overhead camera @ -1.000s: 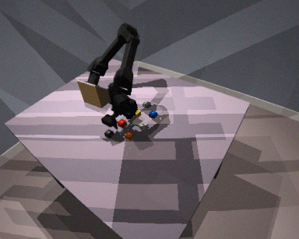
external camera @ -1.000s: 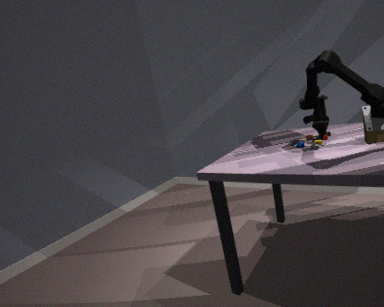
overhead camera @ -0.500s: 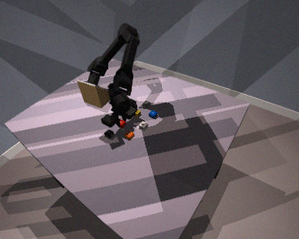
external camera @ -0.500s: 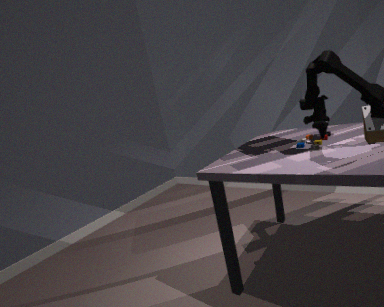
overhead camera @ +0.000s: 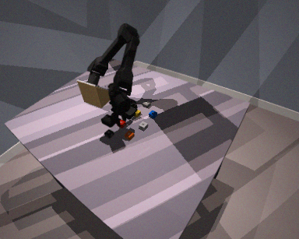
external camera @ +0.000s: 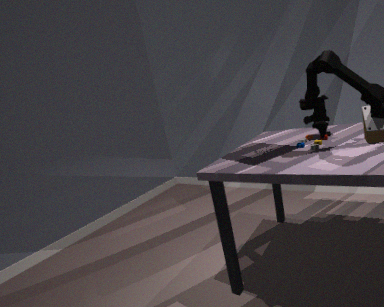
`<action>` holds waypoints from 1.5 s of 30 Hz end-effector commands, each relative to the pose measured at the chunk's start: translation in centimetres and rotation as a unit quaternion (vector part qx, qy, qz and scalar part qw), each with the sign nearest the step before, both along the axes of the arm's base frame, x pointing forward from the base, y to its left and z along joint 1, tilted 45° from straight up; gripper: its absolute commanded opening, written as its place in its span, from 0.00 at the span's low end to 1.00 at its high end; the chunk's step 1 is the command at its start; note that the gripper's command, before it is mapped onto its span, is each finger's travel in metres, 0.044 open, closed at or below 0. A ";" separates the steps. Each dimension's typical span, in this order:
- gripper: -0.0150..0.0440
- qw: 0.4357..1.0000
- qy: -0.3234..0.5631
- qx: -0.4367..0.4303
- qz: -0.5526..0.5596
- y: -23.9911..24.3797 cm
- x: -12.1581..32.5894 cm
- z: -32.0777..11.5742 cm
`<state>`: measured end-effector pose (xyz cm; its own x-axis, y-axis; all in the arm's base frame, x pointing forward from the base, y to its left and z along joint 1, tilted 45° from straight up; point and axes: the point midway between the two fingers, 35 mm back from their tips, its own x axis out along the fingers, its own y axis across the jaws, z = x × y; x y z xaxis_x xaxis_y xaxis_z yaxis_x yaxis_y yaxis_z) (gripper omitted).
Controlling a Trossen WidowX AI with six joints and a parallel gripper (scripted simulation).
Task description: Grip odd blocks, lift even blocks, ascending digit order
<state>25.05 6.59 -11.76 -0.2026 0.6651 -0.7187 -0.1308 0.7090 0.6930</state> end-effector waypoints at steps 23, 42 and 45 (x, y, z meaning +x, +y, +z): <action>0.46 1.000 0.001 0.000 -0.003 -0.7 0.3 0.8; 0.46 1.000 0.001 0.000 -0.003 -0.8 0.3 0.9; 0.46 1.000 0.001 0.000 -0.003 -0.5 0.2 0.6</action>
